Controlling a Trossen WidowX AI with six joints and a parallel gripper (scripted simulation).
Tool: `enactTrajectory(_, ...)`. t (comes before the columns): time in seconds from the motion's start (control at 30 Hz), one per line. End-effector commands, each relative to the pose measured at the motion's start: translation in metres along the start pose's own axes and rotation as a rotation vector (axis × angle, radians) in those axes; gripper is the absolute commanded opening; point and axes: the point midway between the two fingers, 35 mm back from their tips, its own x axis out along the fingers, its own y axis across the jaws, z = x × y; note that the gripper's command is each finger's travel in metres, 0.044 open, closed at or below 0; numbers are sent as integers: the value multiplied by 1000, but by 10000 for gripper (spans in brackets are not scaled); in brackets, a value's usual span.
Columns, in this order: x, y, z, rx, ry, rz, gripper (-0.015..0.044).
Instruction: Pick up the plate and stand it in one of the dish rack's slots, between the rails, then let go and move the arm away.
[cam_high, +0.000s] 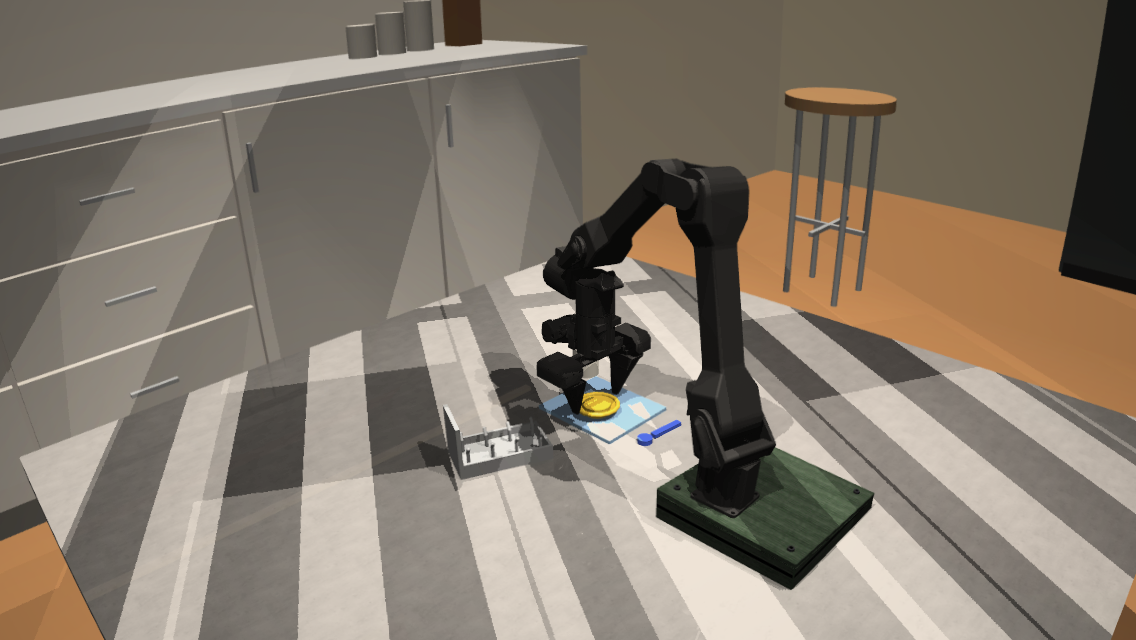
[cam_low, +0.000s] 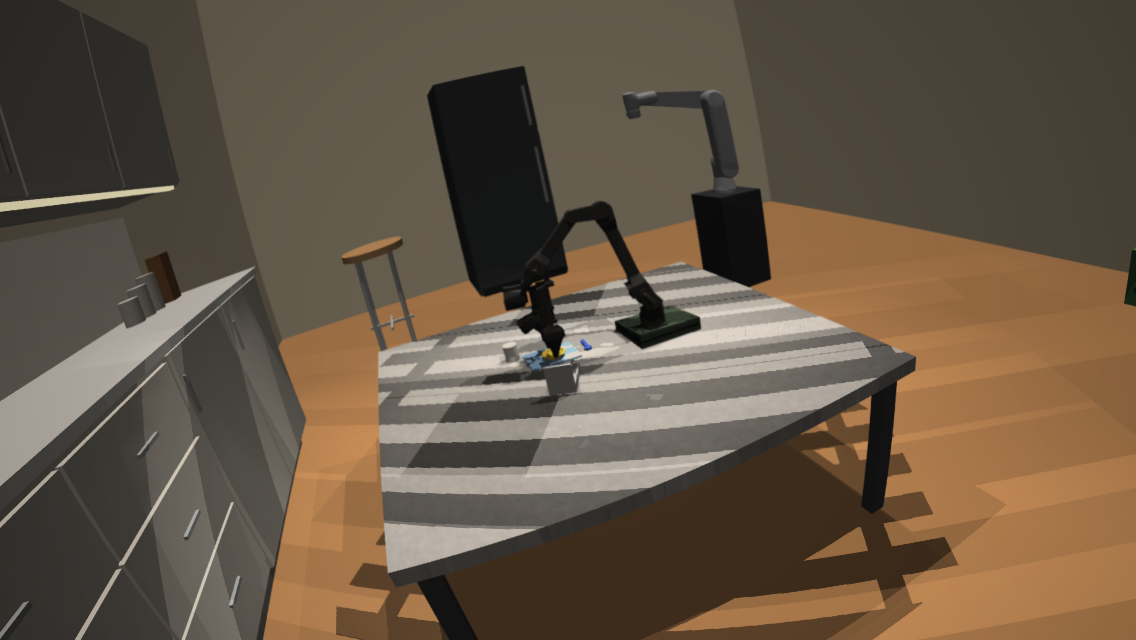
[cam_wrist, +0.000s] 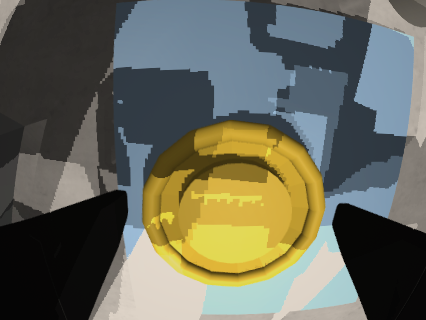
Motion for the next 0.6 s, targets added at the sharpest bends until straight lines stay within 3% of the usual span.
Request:
enactTrajectory(0.0, 10, 0, -2, -5, 7, -1, 400)
enactTrajectory(0.37, 12, 0, -2, -5, 7, -1, 385)
enactTrajectory(0.57, 12, 0, -2, -5, 7, -1, 345)
